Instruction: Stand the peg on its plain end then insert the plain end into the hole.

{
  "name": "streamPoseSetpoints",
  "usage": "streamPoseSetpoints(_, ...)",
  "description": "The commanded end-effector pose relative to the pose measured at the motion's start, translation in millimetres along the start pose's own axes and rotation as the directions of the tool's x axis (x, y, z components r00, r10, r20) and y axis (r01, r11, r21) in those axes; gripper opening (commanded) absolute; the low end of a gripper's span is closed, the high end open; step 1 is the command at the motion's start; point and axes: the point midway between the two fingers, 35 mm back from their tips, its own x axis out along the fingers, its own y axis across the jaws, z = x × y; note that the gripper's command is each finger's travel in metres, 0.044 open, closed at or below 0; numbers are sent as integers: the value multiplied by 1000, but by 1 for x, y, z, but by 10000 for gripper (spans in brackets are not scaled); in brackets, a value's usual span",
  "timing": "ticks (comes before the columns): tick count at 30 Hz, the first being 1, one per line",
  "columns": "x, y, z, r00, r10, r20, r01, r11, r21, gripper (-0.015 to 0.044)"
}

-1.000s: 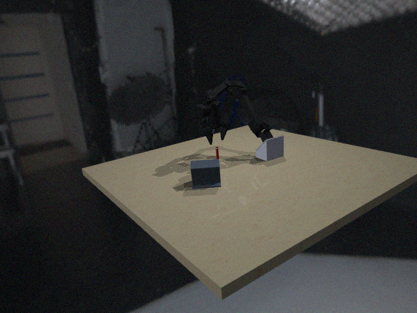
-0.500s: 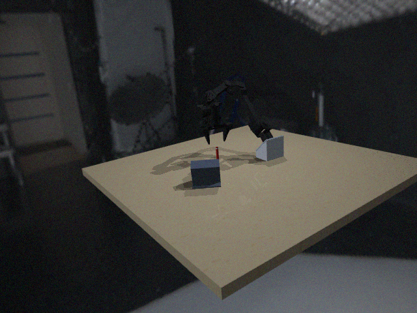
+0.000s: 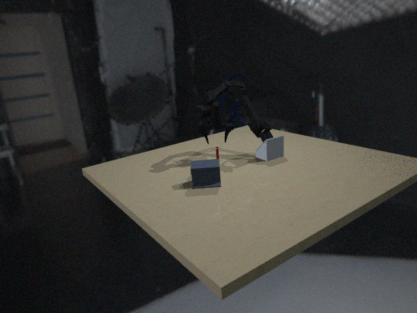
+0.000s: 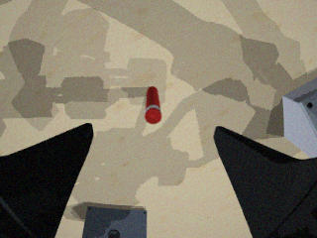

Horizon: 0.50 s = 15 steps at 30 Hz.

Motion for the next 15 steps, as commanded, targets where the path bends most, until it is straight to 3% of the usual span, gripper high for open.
streamPoseSetpoints(1, 0, 1, 1, 1000, 5, 1, -5, 994, 112, 440)
streamPoseSetpoints(8, 2, 1, 1, 1000, 5, 1, -5, 959, 283, 440)
streamPoseSetpoints(15, 2, 1, 1, 1000, 5, 1, -5, 954, 299, 440)
